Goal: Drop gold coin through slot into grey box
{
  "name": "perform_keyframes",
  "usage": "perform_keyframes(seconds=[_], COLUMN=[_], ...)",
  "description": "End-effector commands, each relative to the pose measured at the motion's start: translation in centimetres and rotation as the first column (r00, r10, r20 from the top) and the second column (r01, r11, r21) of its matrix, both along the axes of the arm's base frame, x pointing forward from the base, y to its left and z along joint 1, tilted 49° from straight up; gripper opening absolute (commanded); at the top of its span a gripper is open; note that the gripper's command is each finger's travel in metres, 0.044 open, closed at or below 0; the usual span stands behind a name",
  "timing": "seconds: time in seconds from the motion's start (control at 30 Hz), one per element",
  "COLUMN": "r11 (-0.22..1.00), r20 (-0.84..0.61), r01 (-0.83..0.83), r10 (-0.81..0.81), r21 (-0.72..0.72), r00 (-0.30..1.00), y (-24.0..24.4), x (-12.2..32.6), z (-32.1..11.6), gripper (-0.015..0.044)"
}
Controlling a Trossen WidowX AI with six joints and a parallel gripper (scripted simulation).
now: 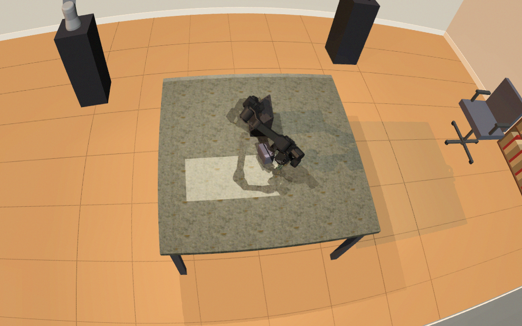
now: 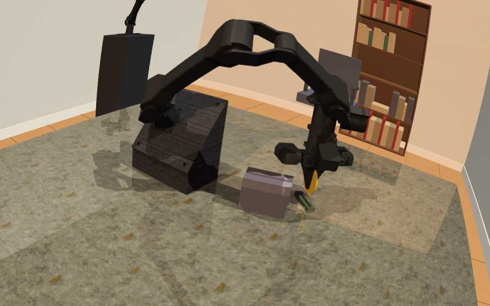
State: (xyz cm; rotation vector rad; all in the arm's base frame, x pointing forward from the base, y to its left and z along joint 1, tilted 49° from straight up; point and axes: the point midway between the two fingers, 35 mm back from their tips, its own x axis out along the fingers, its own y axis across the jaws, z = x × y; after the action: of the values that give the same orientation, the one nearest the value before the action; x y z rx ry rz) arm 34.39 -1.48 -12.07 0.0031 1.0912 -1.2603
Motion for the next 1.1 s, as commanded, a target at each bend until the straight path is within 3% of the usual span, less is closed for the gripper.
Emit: perform_keyframes(seconds=[0.0, 0.83, 1.07], r11=[1.0, 1.0, 0.989], r20=[0.014, 0.009, -0.151], r01=[0.002, -0.001, -0.141], r10=[-0.002, 0.001, 0.145], r21=[0.009, 0.008, 0.039], r00=[1.0, 1.0, 0.978], y=[0.9, 5.2, 5.3], x=[0.4, 0.6, 0.7], z=[0.8, 4.7, 4.6], gripper=[0.0, 0.0, 0.0])
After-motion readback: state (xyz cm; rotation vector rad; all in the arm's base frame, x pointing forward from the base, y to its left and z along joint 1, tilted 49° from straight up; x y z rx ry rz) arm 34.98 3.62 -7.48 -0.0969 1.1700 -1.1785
